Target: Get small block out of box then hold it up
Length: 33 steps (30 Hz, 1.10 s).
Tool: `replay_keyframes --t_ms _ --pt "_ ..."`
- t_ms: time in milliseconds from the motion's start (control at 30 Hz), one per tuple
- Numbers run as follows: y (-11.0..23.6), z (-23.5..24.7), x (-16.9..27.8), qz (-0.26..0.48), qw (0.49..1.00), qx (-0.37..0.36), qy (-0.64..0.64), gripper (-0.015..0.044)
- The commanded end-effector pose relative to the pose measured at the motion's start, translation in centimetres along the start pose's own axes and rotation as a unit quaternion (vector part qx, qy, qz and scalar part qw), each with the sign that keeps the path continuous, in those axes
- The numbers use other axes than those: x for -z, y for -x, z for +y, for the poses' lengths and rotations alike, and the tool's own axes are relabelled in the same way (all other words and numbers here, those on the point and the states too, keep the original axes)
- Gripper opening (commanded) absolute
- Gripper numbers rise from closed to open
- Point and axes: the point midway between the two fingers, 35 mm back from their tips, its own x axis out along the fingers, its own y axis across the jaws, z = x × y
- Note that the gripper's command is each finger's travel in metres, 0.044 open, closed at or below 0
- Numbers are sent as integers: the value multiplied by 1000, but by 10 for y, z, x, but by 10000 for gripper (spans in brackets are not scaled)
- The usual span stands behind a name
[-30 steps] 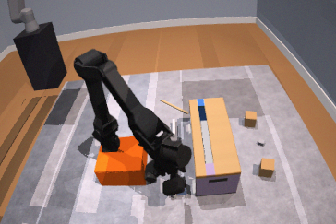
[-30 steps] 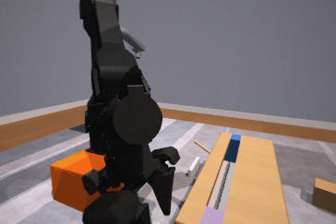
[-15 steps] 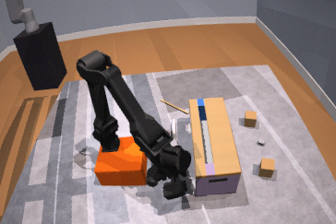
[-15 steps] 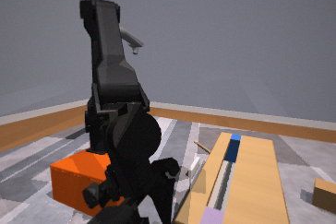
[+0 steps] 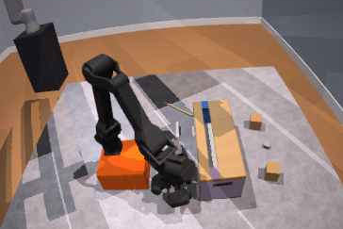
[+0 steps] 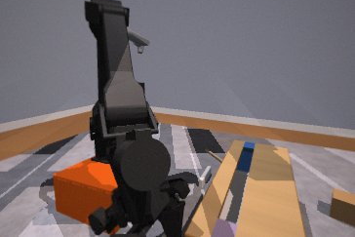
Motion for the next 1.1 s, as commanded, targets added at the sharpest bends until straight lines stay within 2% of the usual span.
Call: replay_keyframes --t_ms 0,467,733,800,867,1067 --pt "-6 -1 -3 1 1000 1 -2 285" --pt "-22 -3 -12 1 1000 1 -2 285" --pt "-22 -3 -12 1 1000 1 -2 75" --pt "-22 -3 -12 1 1000 1 -2 62" --pt "-20 -3 -11 1 1000 1 -2 9" --pt "5 -1 2 0 1000 1 -1 0"
